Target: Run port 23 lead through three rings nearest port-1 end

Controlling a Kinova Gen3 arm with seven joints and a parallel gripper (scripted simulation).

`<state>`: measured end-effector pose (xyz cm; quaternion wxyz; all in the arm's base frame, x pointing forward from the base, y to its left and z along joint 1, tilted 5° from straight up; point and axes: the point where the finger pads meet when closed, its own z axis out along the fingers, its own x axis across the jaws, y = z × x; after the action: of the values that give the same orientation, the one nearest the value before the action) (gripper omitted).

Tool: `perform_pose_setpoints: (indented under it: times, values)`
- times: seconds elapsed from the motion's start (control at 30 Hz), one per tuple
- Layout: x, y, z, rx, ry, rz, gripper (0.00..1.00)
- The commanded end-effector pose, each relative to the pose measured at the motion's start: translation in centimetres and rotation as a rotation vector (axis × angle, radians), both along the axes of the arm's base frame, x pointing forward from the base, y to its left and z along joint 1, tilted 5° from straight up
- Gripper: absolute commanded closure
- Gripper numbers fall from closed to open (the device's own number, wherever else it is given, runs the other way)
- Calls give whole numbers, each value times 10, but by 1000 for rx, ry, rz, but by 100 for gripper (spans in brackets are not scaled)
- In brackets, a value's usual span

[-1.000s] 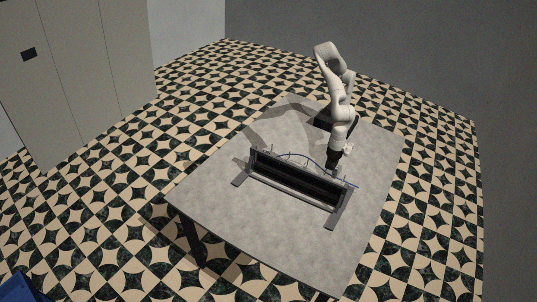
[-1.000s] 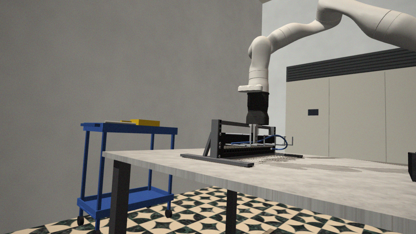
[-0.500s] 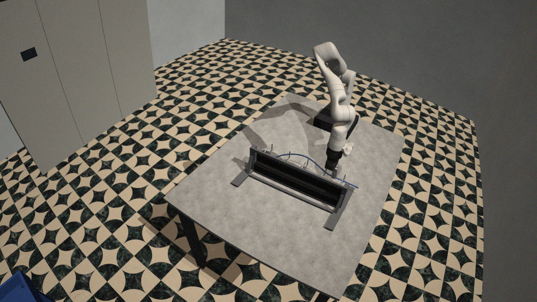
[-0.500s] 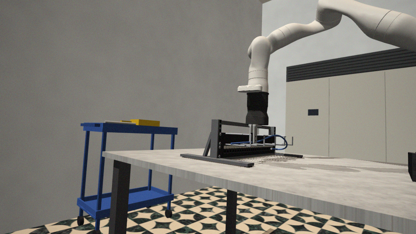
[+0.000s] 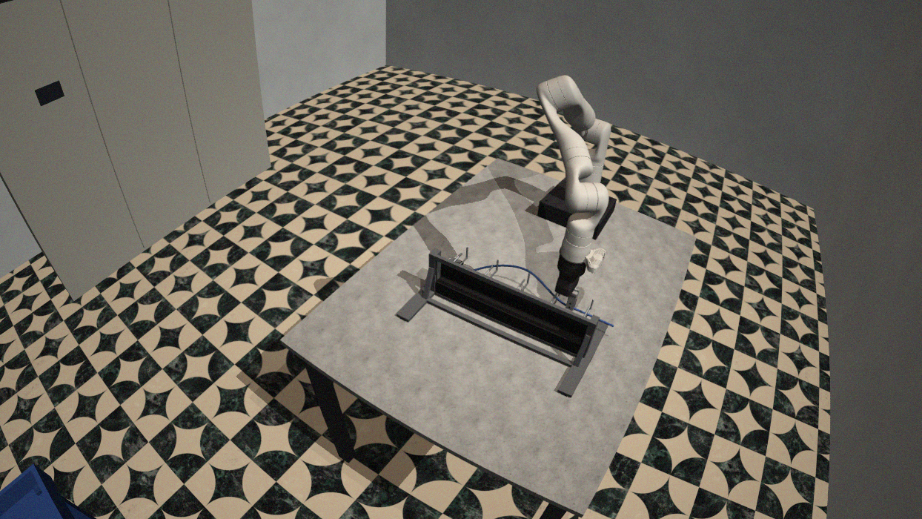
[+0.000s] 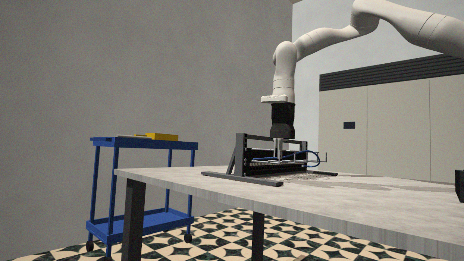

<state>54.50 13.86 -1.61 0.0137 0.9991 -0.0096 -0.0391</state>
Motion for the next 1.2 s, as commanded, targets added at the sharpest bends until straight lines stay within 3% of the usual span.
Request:
perform_pose_setpoints:
  times: [0.0, 0.53, 1.17]
  values:
    - [6, 2, -1, 4, -2, -1, 100]
    - [21, 2, -2, 4, -2, -1, 100]
    - [22, 2, -2, 4, -2, -1, 100]
